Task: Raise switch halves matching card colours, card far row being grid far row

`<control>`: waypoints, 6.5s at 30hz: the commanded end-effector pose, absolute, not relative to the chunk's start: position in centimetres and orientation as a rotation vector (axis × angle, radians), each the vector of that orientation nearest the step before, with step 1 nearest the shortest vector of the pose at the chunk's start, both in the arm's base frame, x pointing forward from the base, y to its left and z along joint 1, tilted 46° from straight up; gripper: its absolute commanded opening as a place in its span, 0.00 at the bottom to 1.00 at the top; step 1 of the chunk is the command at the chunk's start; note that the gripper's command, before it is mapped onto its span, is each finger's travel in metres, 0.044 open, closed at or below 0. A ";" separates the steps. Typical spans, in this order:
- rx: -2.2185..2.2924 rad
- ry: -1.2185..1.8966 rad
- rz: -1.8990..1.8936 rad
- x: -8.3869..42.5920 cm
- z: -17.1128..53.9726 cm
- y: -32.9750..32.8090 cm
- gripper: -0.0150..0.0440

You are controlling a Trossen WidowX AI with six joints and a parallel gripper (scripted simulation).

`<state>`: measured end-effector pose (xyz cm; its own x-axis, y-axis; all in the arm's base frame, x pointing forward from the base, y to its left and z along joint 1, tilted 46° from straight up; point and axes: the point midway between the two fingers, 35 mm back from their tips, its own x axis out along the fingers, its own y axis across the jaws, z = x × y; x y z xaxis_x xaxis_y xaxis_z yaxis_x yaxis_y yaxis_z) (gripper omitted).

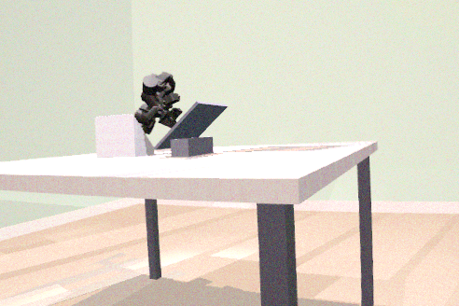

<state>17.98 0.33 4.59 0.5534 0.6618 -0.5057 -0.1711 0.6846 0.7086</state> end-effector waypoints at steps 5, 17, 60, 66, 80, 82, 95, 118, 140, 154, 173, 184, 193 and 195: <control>0.656 0.839 0.539 18.6 4.2 1.2 0.25; 0.655 0.840 0.538 19.4 3.5 2.1 0.25; 0.655 0.840 0.538 19.5 3.3 2.3 0.25; 0.655 0.840 0.538 19.6 3.3 2.4 0.25; 0.655 0.839 0.538 19.7 3.2 2.5 0.25; 0.655 0.839 0.538 19.7 3.2 2.5 0.25; 0.648 0.868 0.545 16.2 6.4 -1.9 0.25; 0.648 0.847 0.534 18.6 1.5 -3.1 0.25; 0.651 0.840 0.536 19.9 0.3 -1.4 0.25; 0.651 0.839 0.537 20.2 0.1 -1.1 0.25; 0.651 0.839 0.537 20.2 0.0 -1.0 0.25; 0.651 0.839 0.537 20.3 0.0 -0.9 0.25; 0.651 0.839 0.537 20.4 -0.1 -0.8 0.25; 0.651 0.839 0.537 20.4 -0.1 -0.8 0.25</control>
<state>20.33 -0.85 -0.13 0.5578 0.6595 -0.5039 -0.1778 0.6879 0.7037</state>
